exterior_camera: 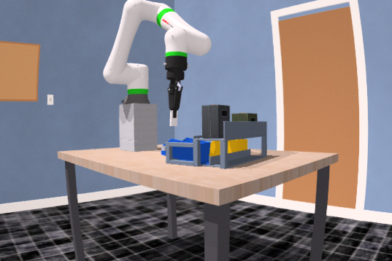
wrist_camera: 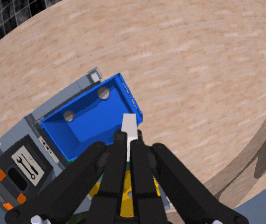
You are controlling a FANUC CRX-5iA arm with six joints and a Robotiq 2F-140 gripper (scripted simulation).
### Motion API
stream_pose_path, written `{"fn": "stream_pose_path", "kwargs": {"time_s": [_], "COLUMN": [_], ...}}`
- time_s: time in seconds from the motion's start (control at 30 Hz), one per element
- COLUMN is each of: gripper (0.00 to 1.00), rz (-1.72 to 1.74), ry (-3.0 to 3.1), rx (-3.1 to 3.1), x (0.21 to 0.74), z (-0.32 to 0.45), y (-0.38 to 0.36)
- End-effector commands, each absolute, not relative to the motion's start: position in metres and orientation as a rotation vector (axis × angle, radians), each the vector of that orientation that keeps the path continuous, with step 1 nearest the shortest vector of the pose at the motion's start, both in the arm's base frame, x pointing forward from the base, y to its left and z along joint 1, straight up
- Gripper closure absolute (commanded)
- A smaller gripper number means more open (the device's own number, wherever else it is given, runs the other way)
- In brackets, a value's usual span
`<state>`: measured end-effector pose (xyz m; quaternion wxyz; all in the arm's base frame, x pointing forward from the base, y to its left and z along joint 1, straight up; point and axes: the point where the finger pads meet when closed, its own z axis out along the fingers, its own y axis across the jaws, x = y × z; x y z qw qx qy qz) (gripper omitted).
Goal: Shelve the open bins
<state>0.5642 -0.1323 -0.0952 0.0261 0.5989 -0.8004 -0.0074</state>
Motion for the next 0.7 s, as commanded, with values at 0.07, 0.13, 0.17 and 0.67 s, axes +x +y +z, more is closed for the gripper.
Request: {"fn": "stream_pose_path", "kwargs": {"time_s": [0.07, 0.13, 0.17, 0.67], "gripper": [1.00, 1.00, 1.00, 1.00], "rz": [-0.023, -0.018, -0.015, 0.007], "ry": [-2.305, -2.232, -2.192, -1.935], "rx": [2.103, 2.188, 2.233, 2.479], "x": [0.550, 0.544, 0.541, 0.522], "z": [-0.097, -0.098, -0.099, -0.102], "y": [-0.141, -0.144, -0.146, -0.155]}}
